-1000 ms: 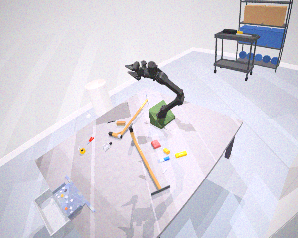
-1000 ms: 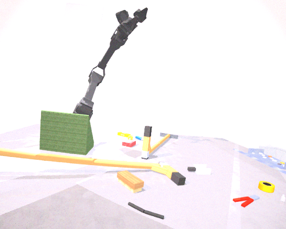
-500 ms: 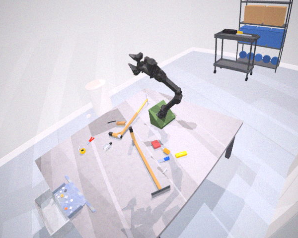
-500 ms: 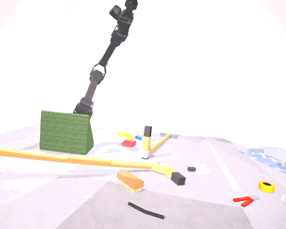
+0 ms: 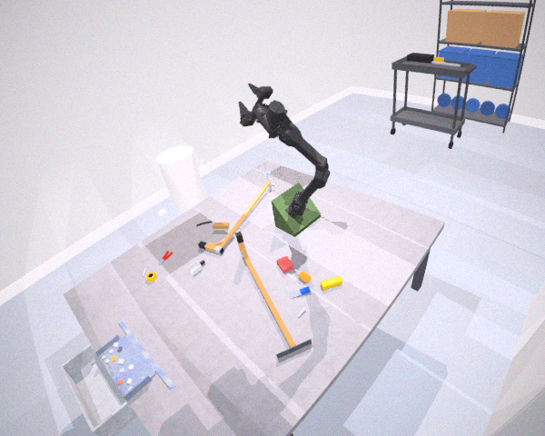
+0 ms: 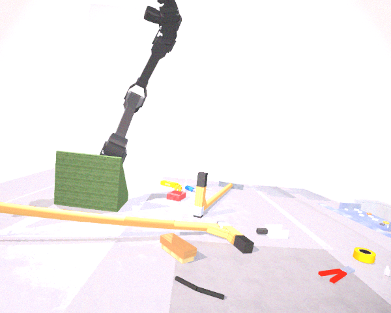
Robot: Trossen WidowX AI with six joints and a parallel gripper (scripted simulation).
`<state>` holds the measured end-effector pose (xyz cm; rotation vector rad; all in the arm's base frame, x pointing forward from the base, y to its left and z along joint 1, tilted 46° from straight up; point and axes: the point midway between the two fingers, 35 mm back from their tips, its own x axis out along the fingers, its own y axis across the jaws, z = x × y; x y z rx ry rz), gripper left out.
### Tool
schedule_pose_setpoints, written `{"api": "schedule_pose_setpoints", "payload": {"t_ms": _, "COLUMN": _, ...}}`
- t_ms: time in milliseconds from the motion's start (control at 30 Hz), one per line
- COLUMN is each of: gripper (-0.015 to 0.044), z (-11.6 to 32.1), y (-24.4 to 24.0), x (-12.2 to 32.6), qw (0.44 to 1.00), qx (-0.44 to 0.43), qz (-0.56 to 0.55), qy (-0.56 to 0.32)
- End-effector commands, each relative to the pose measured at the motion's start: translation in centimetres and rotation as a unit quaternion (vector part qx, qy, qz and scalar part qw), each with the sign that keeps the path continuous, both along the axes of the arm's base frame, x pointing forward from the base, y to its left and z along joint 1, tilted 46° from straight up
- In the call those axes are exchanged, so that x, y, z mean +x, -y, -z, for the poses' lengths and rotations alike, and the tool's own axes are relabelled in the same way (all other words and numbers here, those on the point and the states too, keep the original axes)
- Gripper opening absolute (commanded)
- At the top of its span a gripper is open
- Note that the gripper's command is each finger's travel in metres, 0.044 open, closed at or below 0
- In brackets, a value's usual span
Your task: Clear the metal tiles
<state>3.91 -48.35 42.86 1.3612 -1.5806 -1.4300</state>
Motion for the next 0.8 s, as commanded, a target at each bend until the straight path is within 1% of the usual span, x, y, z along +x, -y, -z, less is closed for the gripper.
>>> {"api": "schedule_pose_setpoints", "payload": {"t_ms": 0, "gripper": 0.0440, "z": -0.7, "y": 0.4, "x": -1.6, "qw": 0.997, "qx": -0.034, "qz": 0.060, "qy": 0.040}}
{"api": "schedule_pose_setpoints", "payload": {"t_ms": 367, "gripper": 0.0440, "z": -2.3, "y": 0.4, "x": -5.2, "qw": 0.965, "qx": -0.128, "qz": 0.187, "qy": 0.131}}
{"api": "schedule_pose_setpoints", "payload": {"t_ms": 767, "gripper": 0.0440, "z": -3.6, "y": -0.6, "x": -8.6, "qw": 0.892, "qx": -0.248, "qz": 0.307, "qy": 0.220}}
